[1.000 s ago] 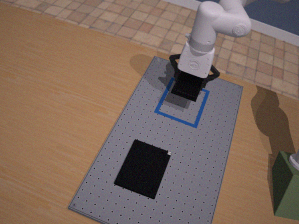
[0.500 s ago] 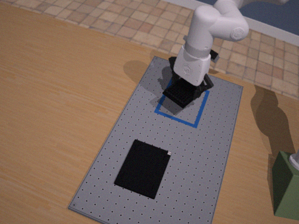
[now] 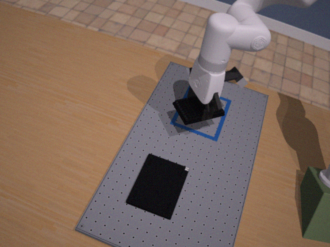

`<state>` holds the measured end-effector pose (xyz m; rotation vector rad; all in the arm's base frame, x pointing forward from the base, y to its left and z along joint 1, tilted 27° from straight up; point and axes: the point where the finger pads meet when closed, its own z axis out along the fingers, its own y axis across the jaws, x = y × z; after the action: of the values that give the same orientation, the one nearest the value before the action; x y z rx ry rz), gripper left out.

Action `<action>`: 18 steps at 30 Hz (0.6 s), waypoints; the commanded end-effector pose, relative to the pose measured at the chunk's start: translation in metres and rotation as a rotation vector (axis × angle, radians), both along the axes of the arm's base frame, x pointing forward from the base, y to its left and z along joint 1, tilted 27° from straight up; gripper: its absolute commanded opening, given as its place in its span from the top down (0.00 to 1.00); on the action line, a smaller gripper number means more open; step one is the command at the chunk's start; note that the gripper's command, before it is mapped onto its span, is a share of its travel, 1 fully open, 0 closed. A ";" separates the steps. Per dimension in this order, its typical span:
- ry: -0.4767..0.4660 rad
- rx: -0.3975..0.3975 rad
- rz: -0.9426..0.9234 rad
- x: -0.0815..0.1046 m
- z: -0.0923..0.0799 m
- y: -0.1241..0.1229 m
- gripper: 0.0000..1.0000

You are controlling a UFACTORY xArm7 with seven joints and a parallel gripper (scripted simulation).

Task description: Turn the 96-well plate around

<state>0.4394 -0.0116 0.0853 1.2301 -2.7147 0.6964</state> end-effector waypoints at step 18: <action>-0.287 0.063 -0.560 0.003 -0.025 0.058 1.00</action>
<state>0.4407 0.0370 0.0633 0.4878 -3.0584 0.7345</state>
